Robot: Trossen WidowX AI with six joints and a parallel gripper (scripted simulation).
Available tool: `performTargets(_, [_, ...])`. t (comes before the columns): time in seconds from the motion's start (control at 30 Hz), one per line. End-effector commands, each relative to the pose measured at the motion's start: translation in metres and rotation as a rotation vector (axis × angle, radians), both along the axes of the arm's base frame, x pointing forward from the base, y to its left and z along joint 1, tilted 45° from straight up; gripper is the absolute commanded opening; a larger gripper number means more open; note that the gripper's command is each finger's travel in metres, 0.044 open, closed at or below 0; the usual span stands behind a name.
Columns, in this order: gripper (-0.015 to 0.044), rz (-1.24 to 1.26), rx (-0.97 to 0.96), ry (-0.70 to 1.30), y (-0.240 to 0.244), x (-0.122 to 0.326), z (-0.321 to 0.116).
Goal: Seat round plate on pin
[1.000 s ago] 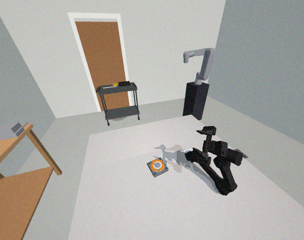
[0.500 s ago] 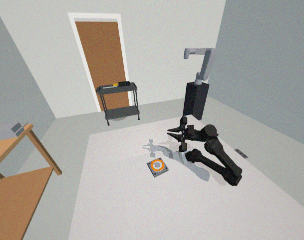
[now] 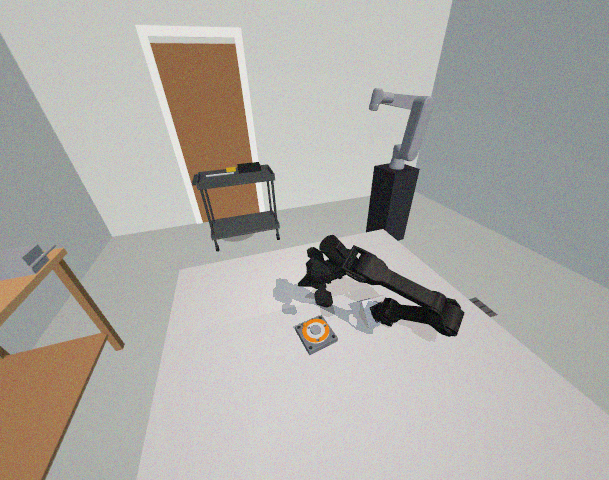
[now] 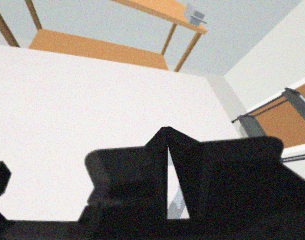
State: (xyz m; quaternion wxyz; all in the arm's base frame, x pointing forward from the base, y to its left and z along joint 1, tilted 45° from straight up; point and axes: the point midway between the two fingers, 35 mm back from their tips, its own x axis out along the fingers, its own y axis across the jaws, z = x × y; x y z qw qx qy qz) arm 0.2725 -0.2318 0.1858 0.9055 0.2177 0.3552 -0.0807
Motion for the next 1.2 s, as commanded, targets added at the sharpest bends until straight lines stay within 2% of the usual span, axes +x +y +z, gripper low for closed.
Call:
performTargets(0.0, [0.0000, 0.118, 0.107, 0.116, 0.015, 0.015, -0.037])
performTargets(0.3, [0.0000, 0.398, 0.380, 0.377, 0.067, 0.032, -0.115])
performTargets(0.53, [0.0000, 0.557, 0.543, 0.521, 0.102, 0.032, -0.153])
performTargets(1.17, [0.0000, 0.562, 0.549, 0.525, 0.136, 0.038, -0.188])
